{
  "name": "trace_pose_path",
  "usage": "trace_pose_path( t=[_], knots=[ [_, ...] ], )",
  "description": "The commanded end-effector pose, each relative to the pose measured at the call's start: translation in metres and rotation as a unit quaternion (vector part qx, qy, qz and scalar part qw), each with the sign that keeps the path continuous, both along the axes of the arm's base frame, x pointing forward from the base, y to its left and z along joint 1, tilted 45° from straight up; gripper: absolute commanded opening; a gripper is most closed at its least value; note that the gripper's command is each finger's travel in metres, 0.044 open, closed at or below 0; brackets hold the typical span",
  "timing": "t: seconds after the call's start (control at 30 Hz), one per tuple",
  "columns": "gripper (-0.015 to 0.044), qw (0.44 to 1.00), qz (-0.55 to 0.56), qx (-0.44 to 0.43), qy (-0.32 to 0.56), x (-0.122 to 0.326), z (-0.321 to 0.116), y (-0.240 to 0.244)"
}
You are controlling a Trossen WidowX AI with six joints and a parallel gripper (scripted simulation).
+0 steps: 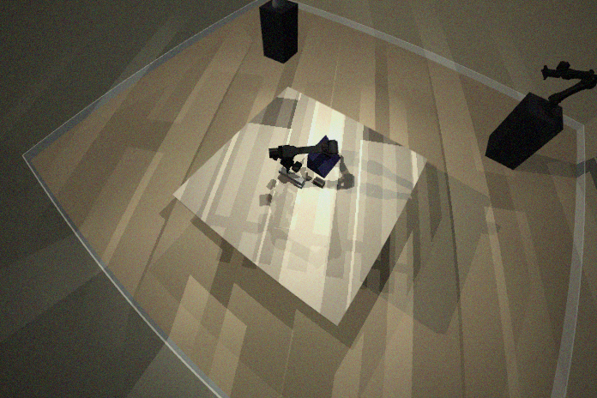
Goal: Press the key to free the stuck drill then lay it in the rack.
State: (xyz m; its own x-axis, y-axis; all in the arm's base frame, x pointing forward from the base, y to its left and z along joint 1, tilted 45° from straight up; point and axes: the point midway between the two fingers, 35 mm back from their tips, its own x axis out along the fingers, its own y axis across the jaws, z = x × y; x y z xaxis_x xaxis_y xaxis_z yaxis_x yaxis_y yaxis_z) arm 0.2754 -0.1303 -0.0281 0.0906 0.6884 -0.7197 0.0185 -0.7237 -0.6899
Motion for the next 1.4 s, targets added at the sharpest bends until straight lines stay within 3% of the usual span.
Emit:
trace_pose_path(
  t=[0.0, 1.37],
  knots=[
    [0.0000, 1.000, -0.001, 0.003, 0.002, 0.0002, -0.0021, 0.0031],
    [0.0000, 1.000, -0.001, 0.003, 0.002, -0.0027, -0.0119, 0.0116]
  ],
)
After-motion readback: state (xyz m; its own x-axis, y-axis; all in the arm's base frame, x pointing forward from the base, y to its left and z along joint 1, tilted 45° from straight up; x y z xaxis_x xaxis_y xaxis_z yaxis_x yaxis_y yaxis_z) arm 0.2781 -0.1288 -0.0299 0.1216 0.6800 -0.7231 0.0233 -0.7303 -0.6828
